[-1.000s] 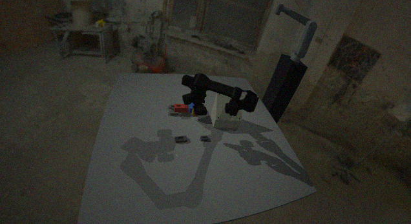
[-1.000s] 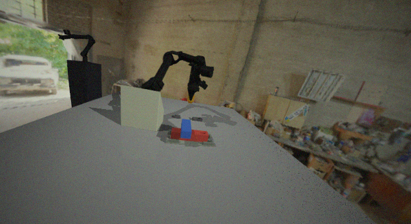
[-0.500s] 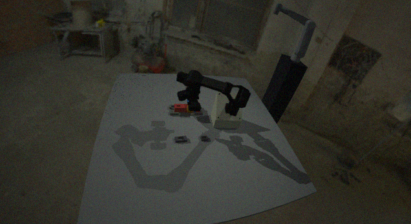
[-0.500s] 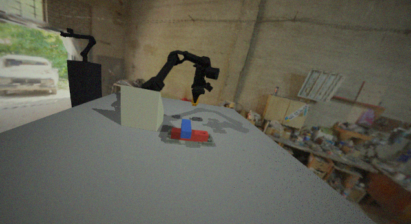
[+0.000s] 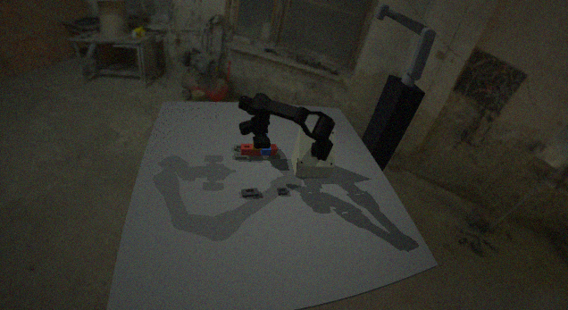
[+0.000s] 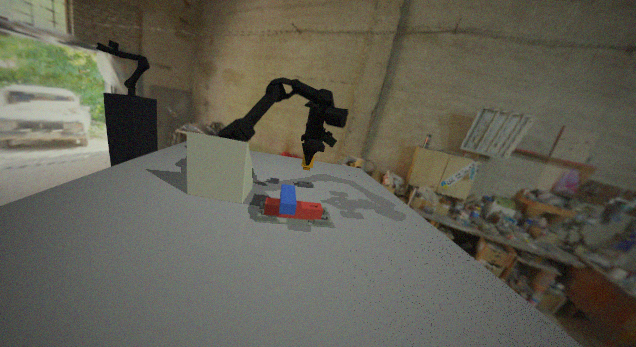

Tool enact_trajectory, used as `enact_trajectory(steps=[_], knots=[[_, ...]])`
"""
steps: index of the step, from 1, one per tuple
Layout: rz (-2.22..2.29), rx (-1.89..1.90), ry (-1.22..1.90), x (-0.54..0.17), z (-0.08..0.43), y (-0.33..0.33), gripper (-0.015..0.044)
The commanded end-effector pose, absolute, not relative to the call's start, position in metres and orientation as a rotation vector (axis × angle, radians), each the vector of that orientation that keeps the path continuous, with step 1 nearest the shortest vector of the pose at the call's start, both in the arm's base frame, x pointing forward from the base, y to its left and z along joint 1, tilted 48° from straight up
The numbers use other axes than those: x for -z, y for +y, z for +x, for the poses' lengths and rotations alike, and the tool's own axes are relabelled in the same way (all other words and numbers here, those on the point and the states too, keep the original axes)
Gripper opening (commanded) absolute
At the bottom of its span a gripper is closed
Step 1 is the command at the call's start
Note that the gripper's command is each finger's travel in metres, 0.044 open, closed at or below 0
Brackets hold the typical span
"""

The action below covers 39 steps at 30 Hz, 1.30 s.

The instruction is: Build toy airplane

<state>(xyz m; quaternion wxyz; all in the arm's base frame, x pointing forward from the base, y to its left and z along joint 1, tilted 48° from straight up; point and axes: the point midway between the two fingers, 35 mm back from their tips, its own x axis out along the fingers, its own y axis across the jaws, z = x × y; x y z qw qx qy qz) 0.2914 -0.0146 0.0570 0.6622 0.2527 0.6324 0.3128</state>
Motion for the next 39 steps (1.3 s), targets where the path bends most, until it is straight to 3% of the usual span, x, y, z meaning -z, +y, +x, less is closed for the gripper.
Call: enact_trajectory(steps=[1, 39], knots=[[0.566, -0.707, 1.434, -0.045, 0.298, -0.021, 0.0], [0.56, -0.719, 1.428, 0.06, 0.331, -0.063, 0.0]])
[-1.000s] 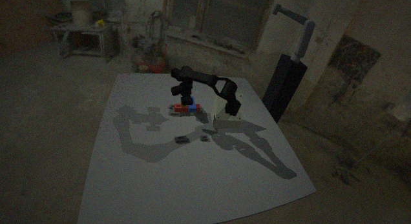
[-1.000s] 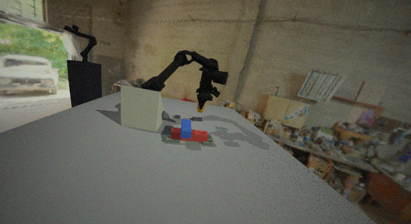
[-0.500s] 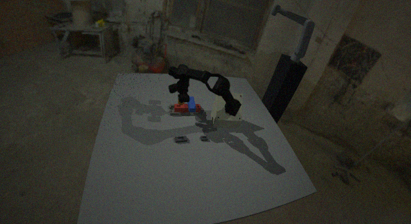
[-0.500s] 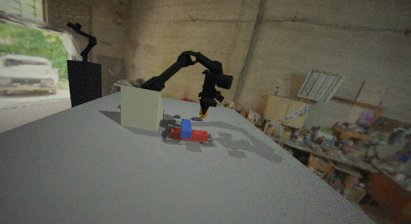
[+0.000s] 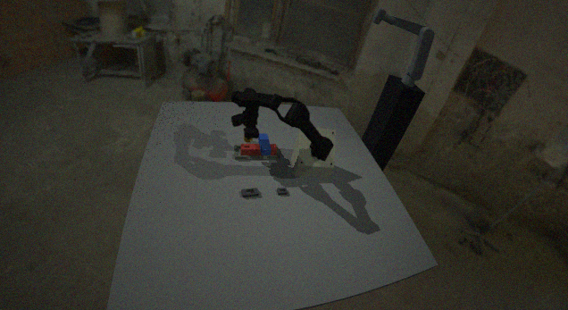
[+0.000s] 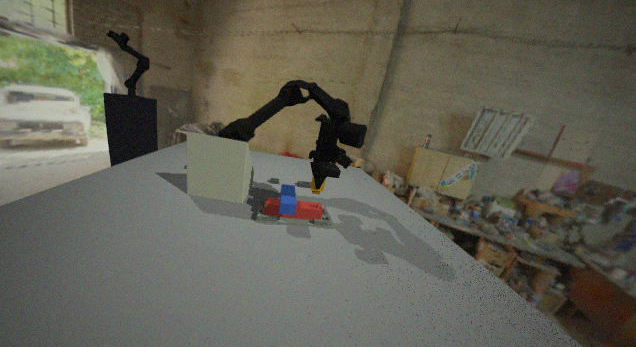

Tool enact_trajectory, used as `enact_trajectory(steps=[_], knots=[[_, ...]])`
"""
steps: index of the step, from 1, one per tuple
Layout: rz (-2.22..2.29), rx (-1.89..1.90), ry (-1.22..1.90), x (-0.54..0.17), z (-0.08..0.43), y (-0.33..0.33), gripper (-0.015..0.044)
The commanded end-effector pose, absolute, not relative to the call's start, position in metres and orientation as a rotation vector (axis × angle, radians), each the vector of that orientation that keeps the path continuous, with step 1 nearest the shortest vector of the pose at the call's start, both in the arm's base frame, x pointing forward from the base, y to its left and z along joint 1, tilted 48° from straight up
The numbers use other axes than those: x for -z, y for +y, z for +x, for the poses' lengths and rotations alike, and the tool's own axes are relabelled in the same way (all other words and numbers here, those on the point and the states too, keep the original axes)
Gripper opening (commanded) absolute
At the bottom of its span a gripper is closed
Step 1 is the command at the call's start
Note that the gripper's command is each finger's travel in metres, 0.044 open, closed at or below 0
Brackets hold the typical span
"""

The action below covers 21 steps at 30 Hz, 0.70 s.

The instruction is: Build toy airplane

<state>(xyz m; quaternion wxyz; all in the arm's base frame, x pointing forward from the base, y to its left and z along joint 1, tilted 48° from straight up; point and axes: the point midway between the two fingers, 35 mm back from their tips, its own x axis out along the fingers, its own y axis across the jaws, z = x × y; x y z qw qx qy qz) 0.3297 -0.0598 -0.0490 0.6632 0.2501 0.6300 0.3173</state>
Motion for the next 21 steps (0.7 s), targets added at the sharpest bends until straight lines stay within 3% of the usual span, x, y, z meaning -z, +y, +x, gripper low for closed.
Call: enact_trajectory(steps=[1, 4, 21], knots=[[0.56, -0.719, 1.428, 0.0606, 0.3307, -0.0635, 0.0], [0.56, -0.719, 1.428, 0.0601, 0.3308, -0.0636, 0.0065], [0.56, -0.719, 1.428, 0.0605, 0.3306, -0.0634, 0.0065]])
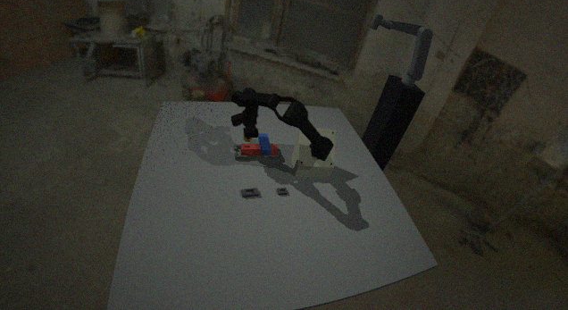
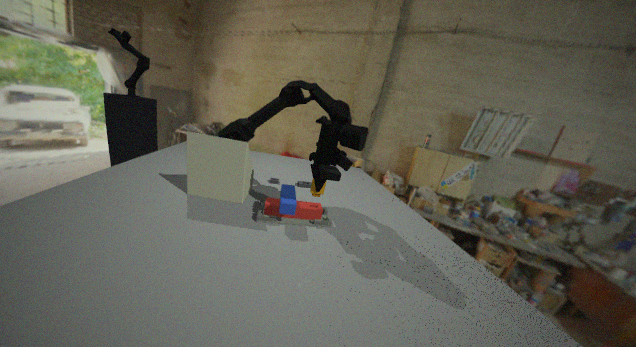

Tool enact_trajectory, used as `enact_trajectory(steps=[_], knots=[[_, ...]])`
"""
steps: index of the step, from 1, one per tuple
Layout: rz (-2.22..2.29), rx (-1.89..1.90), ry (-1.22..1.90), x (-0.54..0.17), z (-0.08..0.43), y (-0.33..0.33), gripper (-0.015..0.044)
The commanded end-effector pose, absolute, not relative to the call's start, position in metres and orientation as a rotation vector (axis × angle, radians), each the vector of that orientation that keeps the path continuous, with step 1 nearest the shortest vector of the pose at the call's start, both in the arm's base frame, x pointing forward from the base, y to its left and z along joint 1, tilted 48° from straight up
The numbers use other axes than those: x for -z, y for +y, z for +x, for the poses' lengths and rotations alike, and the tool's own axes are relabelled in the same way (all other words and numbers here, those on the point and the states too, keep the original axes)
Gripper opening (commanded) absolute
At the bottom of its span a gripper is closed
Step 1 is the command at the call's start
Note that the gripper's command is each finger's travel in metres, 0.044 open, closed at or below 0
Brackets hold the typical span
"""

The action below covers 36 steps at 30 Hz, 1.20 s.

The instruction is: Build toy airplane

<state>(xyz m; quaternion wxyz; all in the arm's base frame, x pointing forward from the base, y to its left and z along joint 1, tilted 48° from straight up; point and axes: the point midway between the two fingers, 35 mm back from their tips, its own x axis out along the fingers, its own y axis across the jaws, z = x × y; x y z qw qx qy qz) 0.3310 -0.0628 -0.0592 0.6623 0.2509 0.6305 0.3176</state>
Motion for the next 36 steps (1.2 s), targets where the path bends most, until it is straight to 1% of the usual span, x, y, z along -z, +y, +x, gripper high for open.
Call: enact_trajectory(steps=[1, 16, 36], knots=[[0.56, -0.719, 1.428, 0.06, 0.331, -0.063, 0.0065], [0.56, -0.719, 1.428, 0.062, 0.33, -0.063, 0.0065], [0.56, -0.719, 1.427, 0.084, 0.33, -0.04, 0.0065]])
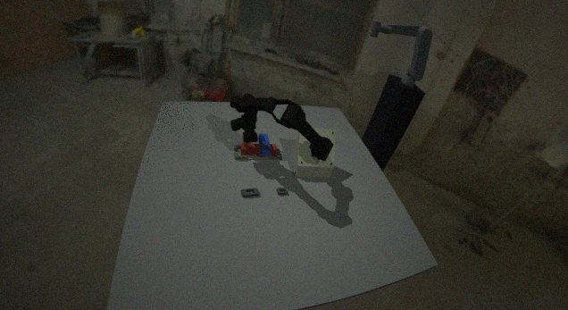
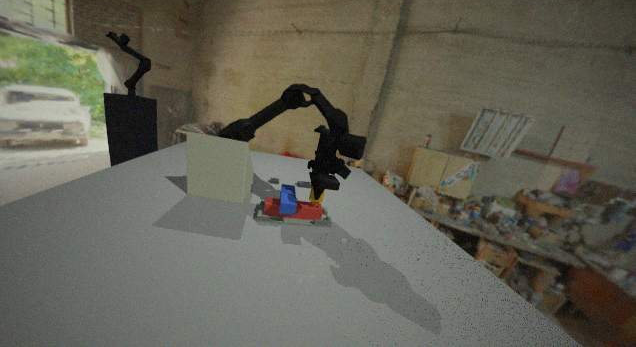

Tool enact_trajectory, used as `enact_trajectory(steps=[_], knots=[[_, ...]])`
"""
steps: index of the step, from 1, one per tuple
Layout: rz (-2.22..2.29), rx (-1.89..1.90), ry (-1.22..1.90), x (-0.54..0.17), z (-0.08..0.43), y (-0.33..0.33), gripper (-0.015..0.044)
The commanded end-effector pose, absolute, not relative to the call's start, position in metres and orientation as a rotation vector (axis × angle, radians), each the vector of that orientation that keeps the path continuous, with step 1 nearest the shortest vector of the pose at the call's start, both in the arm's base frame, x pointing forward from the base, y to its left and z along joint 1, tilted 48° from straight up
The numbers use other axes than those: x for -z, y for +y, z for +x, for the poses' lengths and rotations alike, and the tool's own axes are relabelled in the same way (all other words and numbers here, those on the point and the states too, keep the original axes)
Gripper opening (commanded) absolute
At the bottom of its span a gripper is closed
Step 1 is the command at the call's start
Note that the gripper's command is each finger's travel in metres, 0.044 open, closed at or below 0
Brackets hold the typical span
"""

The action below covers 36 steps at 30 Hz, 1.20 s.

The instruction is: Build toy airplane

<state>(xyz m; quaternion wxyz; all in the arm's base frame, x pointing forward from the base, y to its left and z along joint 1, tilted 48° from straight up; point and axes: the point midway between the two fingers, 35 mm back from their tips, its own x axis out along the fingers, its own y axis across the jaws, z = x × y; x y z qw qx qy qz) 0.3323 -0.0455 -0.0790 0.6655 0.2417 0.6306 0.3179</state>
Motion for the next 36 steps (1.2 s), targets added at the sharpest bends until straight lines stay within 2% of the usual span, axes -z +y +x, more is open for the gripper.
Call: enact_trajectory(steps=[1, 36], knots=[[0.56, -0.72, 1.427, 0.0853, 0.3304, -0.0387, 0.0065], [0.561, -0.72, 1.427, 0.0898, 0.3296, -0.0344, 0.0065]])
